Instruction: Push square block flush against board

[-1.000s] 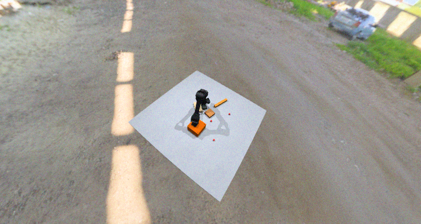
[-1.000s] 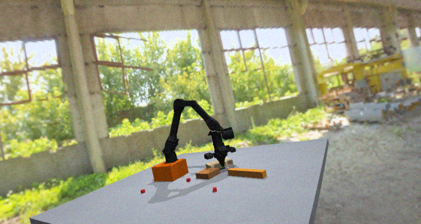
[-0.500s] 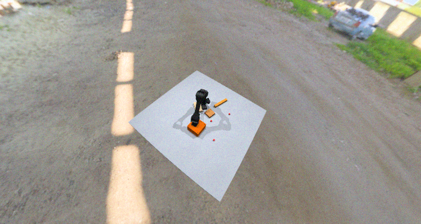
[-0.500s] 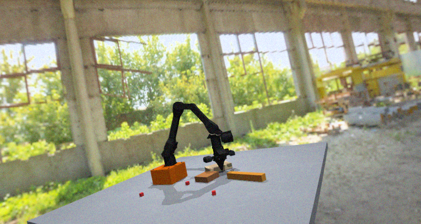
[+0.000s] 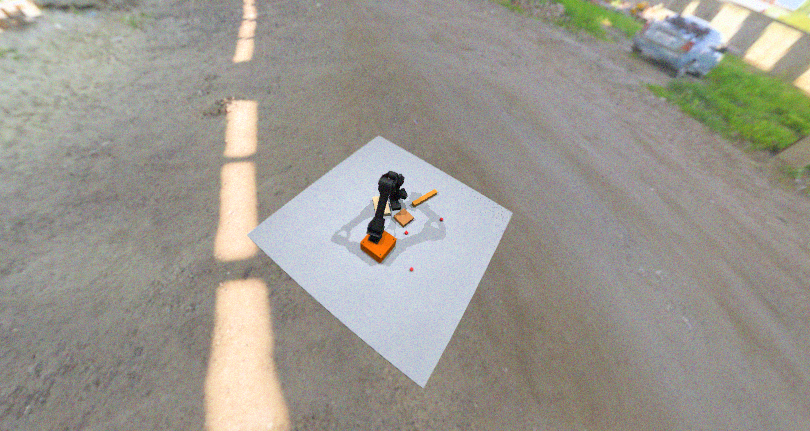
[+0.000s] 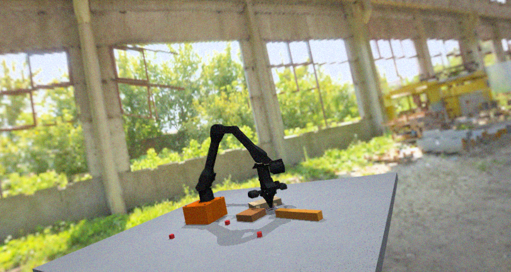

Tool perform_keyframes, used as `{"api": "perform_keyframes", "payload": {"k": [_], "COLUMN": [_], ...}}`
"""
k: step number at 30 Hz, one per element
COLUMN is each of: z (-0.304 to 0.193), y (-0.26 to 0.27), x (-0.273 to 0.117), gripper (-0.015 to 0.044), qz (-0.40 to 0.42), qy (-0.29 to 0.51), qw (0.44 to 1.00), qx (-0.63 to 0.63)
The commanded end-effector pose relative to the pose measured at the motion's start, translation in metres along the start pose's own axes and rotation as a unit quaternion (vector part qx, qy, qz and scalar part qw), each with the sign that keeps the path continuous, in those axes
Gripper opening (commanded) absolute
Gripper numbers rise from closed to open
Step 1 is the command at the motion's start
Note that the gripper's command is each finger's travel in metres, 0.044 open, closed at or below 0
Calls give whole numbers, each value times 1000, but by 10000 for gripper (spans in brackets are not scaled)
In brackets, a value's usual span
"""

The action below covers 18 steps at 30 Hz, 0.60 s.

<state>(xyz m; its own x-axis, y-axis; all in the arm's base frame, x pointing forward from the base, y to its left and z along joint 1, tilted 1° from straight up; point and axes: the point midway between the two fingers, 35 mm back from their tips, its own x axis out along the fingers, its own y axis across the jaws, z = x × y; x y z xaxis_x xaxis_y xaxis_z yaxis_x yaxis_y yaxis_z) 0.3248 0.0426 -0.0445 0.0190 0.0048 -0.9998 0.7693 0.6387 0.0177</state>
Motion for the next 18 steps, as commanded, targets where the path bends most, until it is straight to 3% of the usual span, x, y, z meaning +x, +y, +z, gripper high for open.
{"api": "perform_keyframes", "payload": {"k": [1, 12, 18], "z": [5, 23, 20], "y": [0, -1, 1], "x": [1, 1, -54], "gripper": [0, 0, 0], "qz": [-2, -2, -2], "qy": [2, 2, 2], "qw": [1000, 1000, 1000], "qx": [-2, -2, -2]}}
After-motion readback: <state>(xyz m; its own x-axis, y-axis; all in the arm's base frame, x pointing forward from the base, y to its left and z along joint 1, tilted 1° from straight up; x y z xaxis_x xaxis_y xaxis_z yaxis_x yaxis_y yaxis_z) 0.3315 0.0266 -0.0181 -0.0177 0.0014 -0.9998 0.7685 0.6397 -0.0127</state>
